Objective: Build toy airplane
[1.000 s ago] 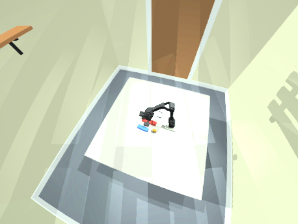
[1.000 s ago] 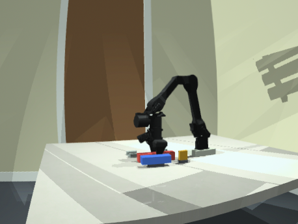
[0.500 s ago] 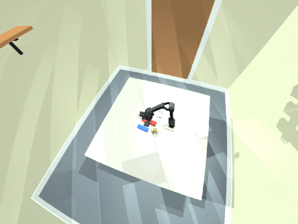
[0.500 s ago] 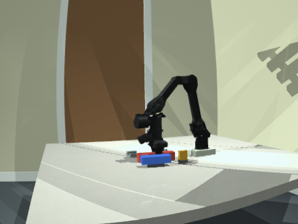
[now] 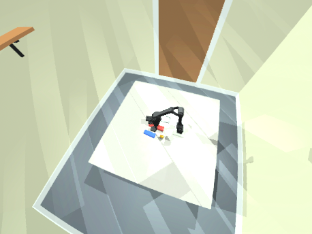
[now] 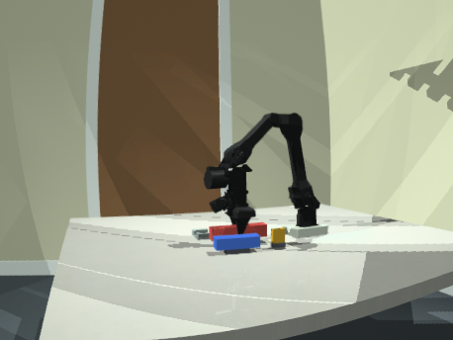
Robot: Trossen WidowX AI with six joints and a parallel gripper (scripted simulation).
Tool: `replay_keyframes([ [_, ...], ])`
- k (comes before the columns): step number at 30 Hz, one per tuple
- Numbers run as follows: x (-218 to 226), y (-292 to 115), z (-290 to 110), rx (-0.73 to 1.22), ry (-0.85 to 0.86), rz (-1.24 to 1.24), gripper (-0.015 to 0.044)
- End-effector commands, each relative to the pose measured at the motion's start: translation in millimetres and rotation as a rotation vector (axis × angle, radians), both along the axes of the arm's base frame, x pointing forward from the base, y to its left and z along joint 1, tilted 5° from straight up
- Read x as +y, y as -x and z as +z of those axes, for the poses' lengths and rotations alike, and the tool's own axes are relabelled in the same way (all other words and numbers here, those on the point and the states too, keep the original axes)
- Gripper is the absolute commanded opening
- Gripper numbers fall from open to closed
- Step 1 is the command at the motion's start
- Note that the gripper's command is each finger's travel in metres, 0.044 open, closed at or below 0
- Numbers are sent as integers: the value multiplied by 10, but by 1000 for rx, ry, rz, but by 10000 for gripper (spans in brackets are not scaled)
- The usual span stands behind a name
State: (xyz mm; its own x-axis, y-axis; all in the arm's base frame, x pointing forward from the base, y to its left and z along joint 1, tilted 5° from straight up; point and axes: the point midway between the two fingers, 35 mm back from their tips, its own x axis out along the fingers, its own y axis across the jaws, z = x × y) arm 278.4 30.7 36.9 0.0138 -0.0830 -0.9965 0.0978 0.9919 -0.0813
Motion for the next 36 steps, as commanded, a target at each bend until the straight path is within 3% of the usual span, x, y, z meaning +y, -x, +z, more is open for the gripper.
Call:
replay_keyframes([
  [1, 12, -42, 143, -16, 0, -1, 0],
  [30, 73, -11, 1048, -6, -6, 19, 0],
  [36, 30, -10, 1080, -5, -6, 22, 0],
])
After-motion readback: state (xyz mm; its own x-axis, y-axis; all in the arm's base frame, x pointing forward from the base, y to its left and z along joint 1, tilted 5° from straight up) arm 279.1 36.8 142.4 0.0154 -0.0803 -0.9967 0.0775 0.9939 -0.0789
